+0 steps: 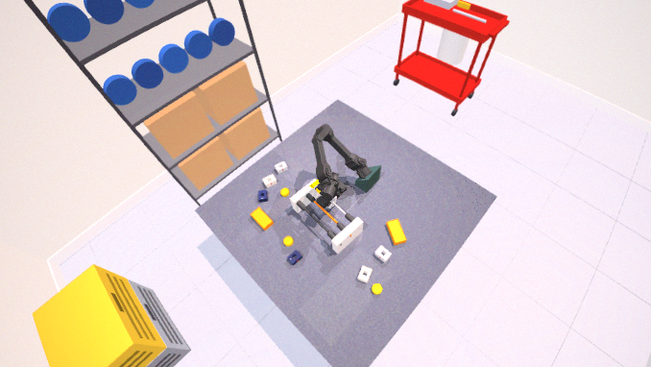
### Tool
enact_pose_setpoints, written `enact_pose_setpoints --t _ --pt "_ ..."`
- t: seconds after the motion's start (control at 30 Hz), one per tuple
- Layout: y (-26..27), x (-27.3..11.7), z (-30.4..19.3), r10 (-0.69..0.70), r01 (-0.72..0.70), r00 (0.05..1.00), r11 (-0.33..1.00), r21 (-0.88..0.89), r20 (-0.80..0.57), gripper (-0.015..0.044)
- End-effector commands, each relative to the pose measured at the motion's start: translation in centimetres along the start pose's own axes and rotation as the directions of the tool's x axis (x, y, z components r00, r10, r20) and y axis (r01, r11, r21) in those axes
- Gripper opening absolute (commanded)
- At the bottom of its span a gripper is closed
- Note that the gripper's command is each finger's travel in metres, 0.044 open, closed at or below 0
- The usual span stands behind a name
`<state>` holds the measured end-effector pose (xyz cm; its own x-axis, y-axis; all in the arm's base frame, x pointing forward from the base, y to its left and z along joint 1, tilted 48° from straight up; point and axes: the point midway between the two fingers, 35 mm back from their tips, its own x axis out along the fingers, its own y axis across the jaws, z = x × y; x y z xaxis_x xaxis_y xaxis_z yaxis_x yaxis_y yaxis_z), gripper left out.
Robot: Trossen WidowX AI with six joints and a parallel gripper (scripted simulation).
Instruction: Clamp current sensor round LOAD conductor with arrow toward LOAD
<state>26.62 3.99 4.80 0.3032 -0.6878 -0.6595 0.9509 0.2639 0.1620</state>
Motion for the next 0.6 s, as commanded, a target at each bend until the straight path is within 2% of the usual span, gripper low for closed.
enact_pose_setpoints --t 0.0,0.2,0.57 --pt "0.32 -0.04 -0.08 -0.042 0.042 0.999 0.999 0.007 -0.008 0.0000" --pt "0.62 0.03 0.01 -0.245 0.245 0.969 0.969 0.010 -0.020 0.0000" --pt "0.61 0.09 0.02 -0.253 0.253 0.967 0.967 0.010 -0.020 0.0000"
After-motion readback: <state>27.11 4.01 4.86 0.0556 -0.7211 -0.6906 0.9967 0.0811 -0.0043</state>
